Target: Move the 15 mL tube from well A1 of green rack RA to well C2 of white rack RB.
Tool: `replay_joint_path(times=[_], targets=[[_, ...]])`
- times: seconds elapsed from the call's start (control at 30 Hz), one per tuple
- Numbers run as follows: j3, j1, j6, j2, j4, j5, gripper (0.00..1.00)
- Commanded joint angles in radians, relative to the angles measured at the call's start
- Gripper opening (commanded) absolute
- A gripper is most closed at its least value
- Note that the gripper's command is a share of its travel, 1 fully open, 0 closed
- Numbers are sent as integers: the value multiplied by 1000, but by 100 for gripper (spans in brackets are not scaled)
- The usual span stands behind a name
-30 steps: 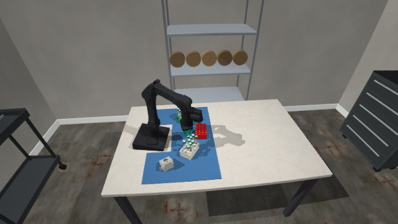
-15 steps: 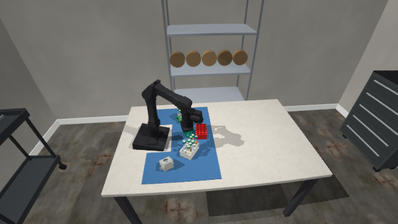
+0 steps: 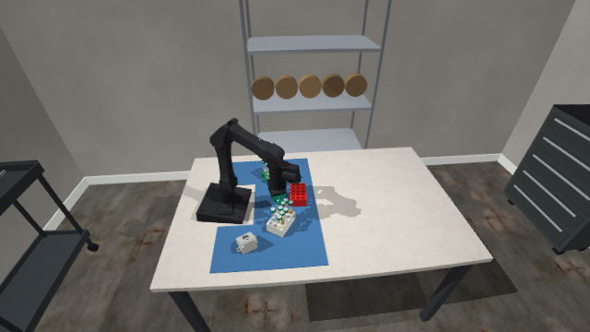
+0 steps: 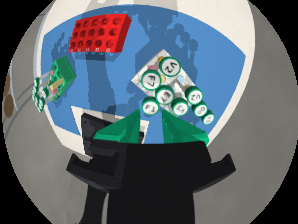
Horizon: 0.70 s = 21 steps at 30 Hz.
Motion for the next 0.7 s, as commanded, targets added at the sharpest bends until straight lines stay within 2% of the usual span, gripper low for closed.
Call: replay_joint_path(times=[0.0, 0.67], targets=[[2, 0, 1, -8, 9, 0, 30], [-25, 2, 2, -5, 40, 0, 30]])
